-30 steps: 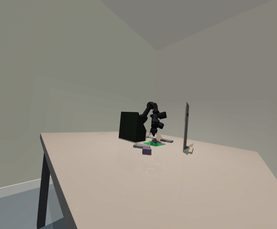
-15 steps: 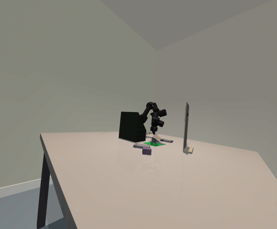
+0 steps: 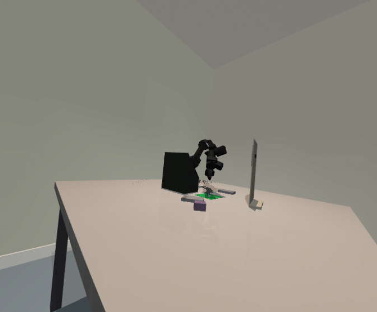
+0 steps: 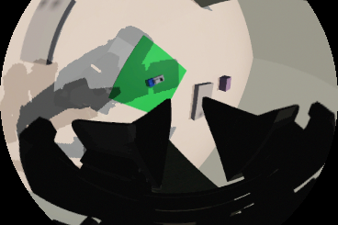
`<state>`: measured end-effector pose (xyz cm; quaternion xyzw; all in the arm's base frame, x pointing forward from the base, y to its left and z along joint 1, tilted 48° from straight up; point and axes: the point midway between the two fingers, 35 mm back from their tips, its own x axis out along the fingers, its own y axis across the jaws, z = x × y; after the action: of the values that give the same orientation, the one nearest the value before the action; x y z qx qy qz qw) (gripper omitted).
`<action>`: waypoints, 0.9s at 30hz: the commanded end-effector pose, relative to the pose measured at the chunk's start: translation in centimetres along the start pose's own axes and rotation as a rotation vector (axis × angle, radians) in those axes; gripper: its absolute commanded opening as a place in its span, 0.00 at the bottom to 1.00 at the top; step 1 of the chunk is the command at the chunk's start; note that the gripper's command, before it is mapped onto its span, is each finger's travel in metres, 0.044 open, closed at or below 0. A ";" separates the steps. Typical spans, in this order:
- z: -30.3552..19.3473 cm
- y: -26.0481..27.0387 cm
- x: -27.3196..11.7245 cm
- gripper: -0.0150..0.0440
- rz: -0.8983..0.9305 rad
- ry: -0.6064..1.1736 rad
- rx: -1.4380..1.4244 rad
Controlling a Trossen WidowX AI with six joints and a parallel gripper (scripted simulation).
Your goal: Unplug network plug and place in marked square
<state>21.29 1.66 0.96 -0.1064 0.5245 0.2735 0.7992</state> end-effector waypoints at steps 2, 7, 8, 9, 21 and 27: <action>0.2 -0.4 -0.8 0.52 -0.006 -0.012 -0.005; 0.1 -0.6 -1.3 0.52 -0.006 -0.013 -0.005; 0.1 -0.7 -1.4 0.52 -0.006 -0.013 -0.005; 0.1 -0.7 -1.5 0.52 -0.006 -0.014 -0.005; 0.0 -1.7 -2.8 0.52 -0.001 -0.002 0.000; 0.2 -3.1 -4.4 0.52 -0.003 -0.001 -0.002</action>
<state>21.62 -1.42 4.03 -0.1093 0.5226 0.2714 0.8008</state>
